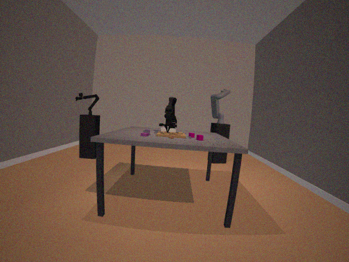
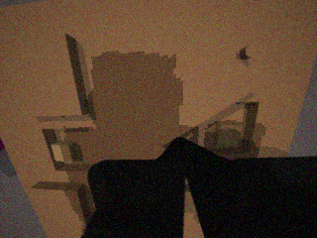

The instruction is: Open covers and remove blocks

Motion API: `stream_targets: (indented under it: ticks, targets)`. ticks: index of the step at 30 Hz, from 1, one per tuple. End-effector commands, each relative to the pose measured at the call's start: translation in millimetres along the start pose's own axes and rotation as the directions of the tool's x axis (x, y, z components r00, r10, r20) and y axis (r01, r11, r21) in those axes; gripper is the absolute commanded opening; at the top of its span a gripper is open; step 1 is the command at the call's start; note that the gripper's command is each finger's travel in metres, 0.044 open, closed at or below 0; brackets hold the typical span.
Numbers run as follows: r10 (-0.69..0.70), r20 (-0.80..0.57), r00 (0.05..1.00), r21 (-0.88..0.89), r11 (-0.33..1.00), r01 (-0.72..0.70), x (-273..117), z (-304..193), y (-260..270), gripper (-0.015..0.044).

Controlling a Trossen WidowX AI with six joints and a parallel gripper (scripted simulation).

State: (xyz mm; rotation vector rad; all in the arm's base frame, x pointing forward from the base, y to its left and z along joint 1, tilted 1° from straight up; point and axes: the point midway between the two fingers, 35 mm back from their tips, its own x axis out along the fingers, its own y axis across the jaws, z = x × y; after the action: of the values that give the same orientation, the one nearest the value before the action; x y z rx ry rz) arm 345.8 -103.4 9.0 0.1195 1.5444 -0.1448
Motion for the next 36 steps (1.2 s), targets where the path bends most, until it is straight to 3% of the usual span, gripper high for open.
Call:
stream_targets:
  ticks: [1,36]
  targets:
    - [0.003,0.0,1.0,0.003,1.0,-0.003,0.0,2.3,2.3,0.0]
    - [0.005,0.002,1.0,0.004,1.0,-0.005,-0.8,33.4,29.9,0.0]
